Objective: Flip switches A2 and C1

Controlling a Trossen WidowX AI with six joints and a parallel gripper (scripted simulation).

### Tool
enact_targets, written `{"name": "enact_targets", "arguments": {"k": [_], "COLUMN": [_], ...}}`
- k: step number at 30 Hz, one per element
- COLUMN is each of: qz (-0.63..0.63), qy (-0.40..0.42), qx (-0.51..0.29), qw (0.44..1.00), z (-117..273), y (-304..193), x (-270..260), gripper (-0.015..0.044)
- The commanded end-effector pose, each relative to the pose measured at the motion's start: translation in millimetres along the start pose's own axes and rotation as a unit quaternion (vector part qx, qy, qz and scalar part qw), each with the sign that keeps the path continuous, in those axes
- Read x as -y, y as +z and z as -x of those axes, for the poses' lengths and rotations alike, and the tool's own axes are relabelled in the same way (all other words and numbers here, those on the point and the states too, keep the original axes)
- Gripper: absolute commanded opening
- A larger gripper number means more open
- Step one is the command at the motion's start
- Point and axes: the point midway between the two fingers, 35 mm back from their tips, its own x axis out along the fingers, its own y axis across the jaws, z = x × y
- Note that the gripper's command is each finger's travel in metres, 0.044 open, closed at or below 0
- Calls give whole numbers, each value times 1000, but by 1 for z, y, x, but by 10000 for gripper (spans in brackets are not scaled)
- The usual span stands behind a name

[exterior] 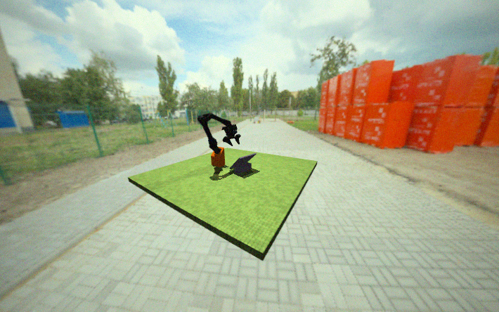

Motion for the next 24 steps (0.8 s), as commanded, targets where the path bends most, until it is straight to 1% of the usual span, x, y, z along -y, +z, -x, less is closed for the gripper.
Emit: {"name": "enact_targets", "arguments": {"k": [1,3,6,10,12,15,21,24], "qz": [1,6,15,24,26,26,26,24], "qy": [1,10,20,8,2,2,3,4], "qx": [-1,-6,-7,3,5,5,5,9], "qw": [1000,1000,1000,1000,1000,1000,1000,1000], "z": [-2,-15,-46,-86,-92,-92,-94,-111], "y": [0,2,11,27,29,29,29,28], "x": [-1,-9,-20,-18,-16,-16,-16,-18], "gripper": [374,321,242,137,85,6,0,0]}}
